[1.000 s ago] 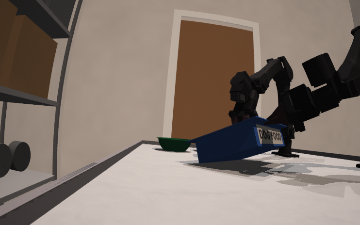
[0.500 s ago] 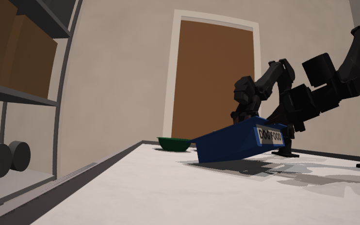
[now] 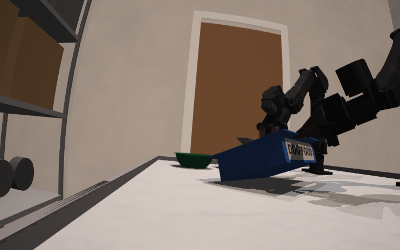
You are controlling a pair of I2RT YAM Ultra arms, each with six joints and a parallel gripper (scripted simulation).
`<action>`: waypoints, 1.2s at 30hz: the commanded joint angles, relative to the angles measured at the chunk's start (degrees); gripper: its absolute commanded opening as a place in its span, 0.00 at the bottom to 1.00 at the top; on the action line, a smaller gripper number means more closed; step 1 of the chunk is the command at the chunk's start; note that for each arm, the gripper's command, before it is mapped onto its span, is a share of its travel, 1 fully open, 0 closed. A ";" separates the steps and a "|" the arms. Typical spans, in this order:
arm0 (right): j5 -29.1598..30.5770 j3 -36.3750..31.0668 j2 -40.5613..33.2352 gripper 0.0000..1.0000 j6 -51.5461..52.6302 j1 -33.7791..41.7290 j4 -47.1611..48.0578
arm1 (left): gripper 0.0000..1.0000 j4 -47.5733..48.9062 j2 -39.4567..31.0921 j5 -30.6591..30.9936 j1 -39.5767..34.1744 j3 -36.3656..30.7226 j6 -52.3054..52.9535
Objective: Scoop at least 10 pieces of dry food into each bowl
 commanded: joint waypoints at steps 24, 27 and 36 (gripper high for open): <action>3.64 6.22 -7.84 0.00 3.62 1.92 -5.30 | 0.00 2.41 -2.22 2.42 -0.90 2.22 1.68; 3.09 6.19 -8.23 0.00 3.65 3.37 -4.48 | 0.00 2.41 -2.22 2.42 -0.90 2.21 1.68; 5.13 5.91 -8.52 0.00 4.55 -1.25 -5.20 | 0.00 2.41 -2.22 2.42 -0.90 2.21 1.68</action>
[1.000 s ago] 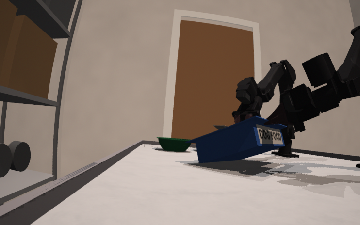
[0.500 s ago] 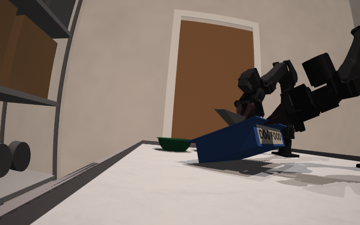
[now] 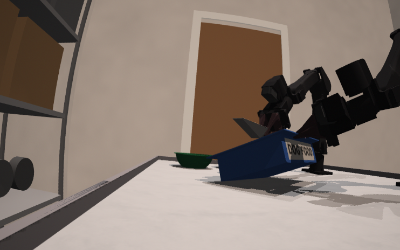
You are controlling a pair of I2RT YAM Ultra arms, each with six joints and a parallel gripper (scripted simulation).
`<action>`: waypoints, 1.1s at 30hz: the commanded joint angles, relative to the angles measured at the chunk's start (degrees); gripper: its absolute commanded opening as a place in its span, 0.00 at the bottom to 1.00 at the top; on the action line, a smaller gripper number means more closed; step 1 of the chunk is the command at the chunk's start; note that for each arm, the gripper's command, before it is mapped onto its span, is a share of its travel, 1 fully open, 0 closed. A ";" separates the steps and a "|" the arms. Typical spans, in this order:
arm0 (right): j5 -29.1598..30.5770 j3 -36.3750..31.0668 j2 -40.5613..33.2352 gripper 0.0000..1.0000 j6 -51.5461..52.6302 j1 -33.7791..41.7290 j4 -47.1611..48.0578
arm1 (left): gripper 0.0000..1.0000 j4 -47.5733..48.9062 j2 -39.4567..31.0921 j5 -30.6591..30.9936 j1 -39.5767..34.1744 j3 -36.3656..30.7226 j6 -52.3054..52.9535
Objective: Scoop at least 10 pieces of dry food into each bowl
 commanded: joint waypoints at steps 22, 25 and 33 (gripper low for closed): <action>3.70 -3.60 -2.85 0.00 3.35 -17.26 -1.42 | 0.00 2.41 -2.22 2.42 -0.90 2.21 1.68; 4.08 -1.57 -3.19 0.00 3.67 -19.69 -2.55 | 0.00 2.41 -2.22 2.42 -0.90 2.21 1.68; 4.94 -1.11 -3.43 0.00 4.41 -24.40 -3.61 | 0.00 2.41 -2.22 2.42 -0.90 2.22 1.68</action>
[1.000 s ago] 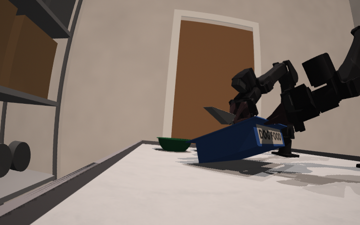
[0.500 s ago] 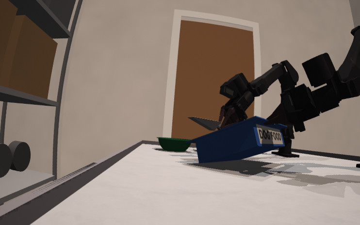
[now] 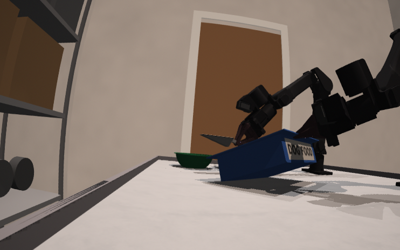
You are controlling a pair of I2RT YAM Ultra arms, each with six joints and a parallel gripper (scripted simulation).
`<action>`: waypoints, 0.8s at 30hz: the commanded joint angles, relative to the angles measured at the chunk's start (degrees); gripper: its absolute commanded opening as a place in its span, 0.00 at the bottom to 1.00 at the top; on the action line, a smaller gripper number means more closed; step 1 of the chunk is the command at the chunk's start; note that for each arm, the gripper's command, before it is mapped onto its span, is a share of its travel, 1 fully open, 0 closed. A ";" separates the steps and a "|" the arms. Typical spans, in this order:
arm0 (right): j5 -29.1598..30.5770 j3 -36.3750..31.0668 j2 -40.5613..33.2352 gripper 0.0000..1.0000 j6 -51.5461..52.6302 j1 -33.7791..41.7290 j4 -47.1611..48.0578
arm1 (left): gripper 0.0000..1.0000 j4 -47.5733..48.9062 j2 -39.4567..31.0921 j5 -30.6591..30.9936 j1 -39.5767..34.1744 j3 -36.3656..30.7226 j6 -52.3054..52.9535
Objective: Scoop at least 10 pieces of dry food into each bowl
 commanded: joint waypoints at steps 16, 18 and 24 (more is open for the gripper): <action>3.12 -2.06 -2.92 0.00 2.72 -13.41 -0.43 | 0.00 2.41 -2.22 2.42 -0.90 2.21 1.68; 3.39 -1.84 -3.00 0.00 3.04 -14.91 -2.22 | 0.00 2.41 -2.22 2.42 -0.90 2.22 1.68; 2.32 0.16 -3.58 0.00 2.41 -15.92 -0.70 | 0.00 2.41 -2.22 2.42 -0.90 2.22 1.68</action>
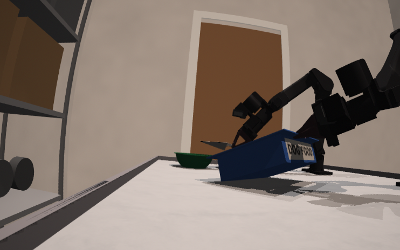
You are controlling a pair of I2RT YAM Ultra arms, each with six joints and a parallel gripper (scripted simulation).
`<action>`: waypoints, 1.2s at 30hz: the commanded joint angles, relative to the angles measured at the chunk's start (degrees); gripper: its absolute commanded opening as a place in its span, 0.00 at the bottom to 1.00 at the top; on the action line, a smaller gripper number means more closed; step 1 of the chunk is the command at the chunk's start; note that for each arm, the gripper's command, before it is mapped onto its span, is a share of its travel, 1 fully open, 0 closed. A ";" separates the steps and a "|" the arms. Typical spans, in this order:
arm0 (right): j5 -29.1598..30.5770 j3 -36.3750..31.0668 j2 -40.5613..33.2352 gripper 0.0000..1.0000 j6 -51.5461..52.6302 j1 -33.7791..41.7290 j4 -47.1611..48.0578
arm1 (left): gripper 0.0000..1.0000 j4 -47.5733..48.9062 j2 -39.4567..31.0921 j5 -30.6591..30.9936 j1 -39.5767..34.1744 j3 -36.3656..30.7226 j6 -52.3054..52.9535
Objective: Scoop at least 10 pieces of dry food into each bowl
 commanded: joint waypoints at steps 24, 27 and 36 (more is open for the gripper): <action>0.42 13.10 4.36 0.00 -0.03 0.82 -13.91 | 0.00 2.41 -2.22 2.42 -0.90 2.22 1.68; 0.42 14.90 3.95 0.00 0.02 0.47 -16.08 | 0.00 2.41 -2.22 2.42 -0.90 2.21 1.68; 0.46 20.53 6.81 0.00 0.20 0.47 -22.81 | 0.00 2.41 -2.22 2.42 -0.90 2.21 1.68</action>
